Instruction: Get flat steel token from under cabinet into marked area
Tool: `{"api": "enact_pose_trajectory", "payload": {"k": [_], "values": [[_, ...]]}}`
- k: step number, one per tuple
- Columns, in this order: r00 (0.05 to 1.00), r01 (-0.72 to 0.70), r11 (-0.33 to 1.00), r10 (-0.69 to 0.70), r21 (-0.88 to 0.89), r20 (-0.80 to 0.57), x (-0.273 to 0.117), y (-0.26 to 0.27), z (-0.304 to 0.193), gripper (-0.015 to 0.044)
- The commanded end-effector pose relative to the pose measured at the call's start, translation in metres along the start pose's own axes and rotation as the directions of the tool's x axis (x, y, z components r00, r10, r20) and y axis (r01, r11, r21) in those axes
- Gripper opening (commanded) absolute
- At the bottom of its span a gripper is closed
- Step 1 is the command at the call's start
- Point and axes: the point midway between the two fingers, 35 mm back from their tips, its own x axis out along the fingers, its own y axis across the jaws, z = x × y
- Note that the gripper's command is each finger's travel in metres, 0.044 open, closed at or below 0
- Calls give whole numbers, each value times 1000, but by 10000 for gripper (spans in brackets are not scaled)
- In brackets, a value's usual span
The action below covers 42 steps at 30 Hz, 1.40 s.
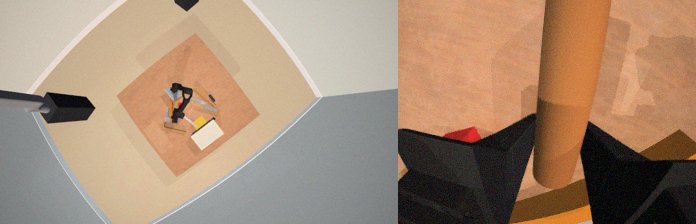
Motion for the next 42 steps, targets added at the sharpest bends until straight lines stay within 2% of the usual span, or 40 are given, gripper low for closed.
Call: {"api": "enact_pose_trajectory", "payload": {"k": [1,7,8,11,14,29,34,42], "values": [[1000,3,1000,-3,0,0,-1,-2,0,26],[1000,1,1000,-1,0,-1,0,-1,-1,184],[1000,1,1000,-1,0,-1,0,-1,-1,200],[1000,1,1000,-1,0,-1,0,-1,-1,200],[1000,6,1000,-6,0,1,0,-1,-1,270],[1000,6,1000,-6,0,1,3,-1,-2,270],[1000,7,1000,-7,-6,2,0,-1,-1,139],[1000,7,1000,-7,-6,2,0,-1,-1,85]]}}
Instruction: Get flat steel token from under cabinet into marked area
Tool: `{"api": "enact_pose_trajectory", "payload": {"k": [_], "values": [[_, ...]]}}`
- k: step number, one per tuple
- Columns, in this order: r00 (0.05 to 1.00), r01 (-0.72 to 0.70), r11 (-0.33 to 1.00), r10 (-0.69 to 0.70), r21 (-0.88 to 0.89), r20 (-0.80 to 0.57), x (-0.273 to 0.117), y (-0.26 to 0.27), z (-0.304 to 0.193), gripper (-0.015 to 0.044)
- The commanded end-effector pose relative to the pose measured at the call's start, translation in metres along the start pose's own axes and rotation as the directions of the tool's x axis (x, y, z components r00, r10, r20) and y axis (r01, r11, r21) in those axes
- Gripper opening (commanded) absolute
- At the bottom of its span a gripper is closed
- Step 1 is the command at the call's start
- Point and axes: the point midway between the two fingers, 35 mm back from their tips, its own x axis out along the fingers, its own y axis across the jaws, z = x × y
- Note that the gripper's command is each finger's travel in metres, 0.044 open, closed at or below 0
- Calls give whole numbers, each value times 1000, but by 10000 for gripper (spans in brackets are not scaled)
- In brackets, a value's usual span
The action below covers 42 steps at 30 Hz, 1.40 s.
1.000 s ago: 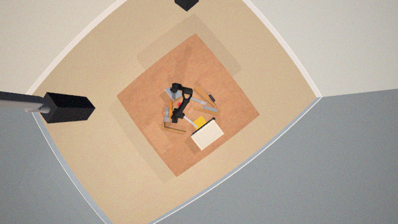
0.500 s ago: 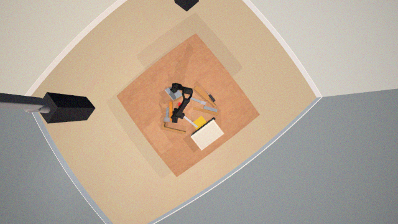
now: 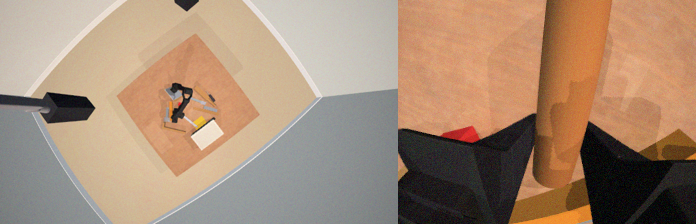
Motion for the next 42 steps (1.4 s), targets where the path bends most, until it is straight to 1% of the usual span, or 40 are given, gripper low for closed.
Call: {"api": "enact_pose_trajectory", "payload": {"k": [1,3,4,42], "values": [[1000,0,1000,0,-1,1,0,0,0,59],[1000,0,1000,0,-1,1,0,0,0,6],[1000,0,1000,0,-1,1,0,0,0,0],[1000,-1,1000,1,-2,2,0,-1,53,0]]}}
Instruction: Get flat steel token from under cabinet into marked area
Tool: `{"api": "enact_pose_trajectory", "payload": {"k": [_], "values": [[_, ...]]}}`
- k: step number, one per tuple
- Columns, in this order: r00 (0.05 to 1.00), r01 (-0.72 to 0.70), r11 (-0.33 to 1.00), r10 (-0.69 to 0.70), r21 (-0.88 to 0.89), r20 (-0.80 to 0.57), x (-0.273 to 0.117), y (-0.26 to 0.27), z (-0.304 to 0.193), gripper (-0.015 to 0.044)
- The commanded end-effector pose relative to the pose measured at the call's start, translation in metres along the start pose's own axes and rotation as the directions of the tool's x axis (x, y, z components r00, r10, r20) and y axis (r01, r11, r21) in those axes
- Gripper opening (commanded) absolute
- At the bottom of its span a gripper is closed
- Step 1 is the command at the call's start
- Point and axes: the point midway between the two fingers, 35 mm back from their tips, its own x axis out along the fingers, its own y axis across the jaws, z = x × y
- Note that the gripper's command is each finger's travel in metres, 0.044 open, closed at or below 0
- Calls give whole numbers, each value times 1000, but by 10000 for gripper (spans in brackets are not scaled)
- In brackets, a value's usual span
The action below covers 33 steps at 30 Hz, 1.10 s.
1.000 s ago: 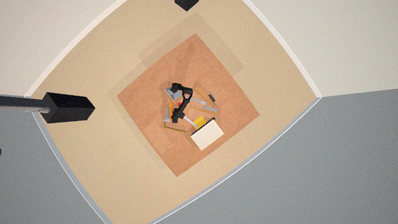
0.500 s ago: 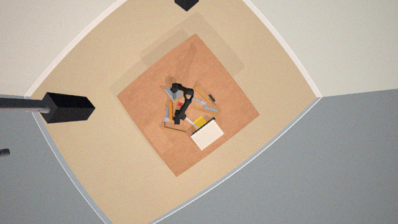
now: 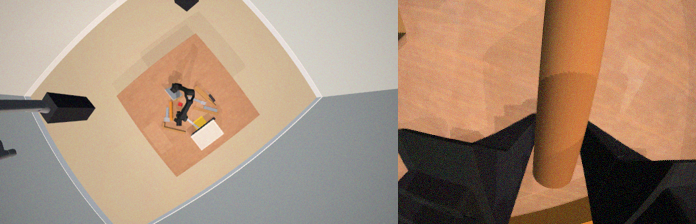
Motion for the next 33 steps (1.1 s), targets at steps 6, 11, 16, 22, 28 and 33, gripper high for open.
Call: {"api": "enact_pose_trajectory", "payload": {"k": [6,11,16,22,28,33], "values": [[1000,2,1000,-2,-3,2,0,-1,15,0],[1000,2,1000,-2,-3,3,0,-1,21,0],[1000,2,1000,-2,-3,3,0,-1,28,0],[1000,2,1000,-2,-3,3,0,-1,36,0],[1000,2,1000,-2,-4,3,0,-1,43,0],[1000,2,1000,-2,-4,4,-1,-1,49,0]]}}
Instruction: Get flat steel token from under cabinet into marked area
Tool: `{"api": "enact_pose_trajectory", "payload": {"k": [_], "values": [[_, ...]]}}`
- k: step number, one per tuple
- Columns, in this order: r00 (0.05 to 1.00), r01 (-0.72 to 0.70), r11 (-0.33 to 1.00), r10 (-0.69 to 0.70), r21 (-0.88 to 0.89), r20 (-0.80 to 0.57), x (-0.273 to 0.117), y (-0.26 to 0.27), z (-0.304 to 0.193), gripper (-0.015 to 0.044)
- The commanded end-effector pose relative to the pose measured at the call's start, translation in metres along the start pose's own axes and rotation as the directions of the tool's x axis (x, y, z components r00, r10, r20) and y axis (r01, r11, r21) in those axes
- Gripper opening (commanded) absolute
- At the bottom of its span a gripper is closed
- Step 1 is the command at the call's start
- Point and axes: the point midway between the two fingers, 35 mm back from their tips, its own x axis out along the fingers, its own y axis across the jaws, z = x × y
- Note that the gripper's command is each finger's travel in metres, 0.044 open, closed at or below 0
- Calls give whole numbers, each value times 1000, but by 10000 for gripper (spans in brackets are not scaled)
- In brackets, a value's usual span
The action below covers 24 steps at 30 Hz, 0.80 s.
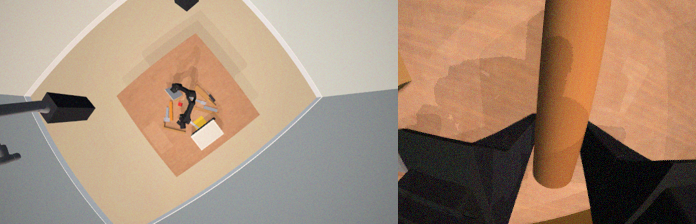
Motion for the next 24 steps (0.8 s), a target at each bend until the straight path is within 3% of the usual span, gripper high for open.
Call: {"api": "enact_pose_trajectory", "payload": {"k": [1,24], "values": [[1000,2,1000,-2,-3,3,0,0,7,0],[1000,1,1000,-1,-4,4,-1,-1,34,0]]}}
